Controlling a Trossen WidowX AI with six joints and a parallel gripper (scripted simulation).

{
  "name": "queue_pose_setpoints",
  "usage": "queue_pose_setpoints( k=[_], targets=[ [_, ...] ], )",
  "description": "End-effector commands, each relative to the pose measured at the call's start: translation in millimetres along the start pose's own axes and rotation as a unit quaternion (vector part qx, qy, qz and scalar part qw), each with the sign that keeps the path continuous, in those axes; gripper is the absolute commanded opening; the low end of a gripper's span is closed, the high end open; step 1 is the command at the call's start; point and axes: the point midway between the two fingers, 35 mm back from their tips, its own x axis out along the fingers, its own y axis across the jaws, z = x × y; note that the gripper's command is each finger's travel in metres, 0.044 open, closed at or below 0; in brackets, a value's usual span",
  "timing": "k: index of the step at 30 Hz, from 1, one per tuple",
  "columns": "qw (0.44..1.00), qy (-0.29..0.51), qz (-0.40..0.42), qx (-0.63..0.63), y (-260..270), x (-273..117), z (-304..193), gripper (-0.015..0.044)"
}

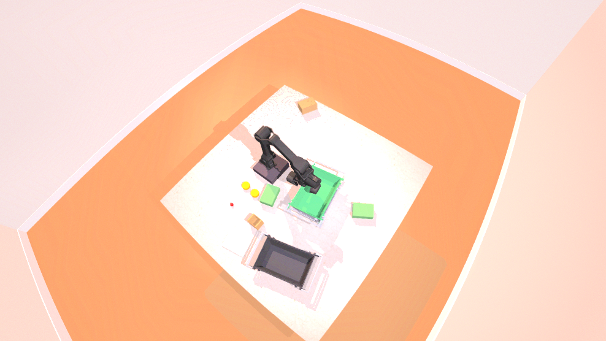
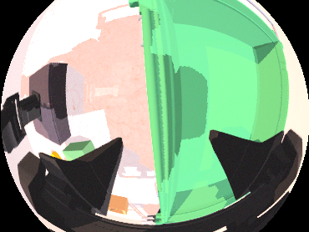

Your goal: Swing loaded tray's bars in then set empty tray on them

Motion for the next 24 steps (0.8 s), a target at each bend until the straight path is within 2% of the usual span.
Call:
queue_pose_setpoints(
  k=[1, 24],
  targets=[
    [1.000, 0.000, 0.000, 0.000, 0, -1, 0, 0.0440],
    [1.000, 0.001, 0.001, -0.001, 0, -110, 0, 0.0440]
  ],
)
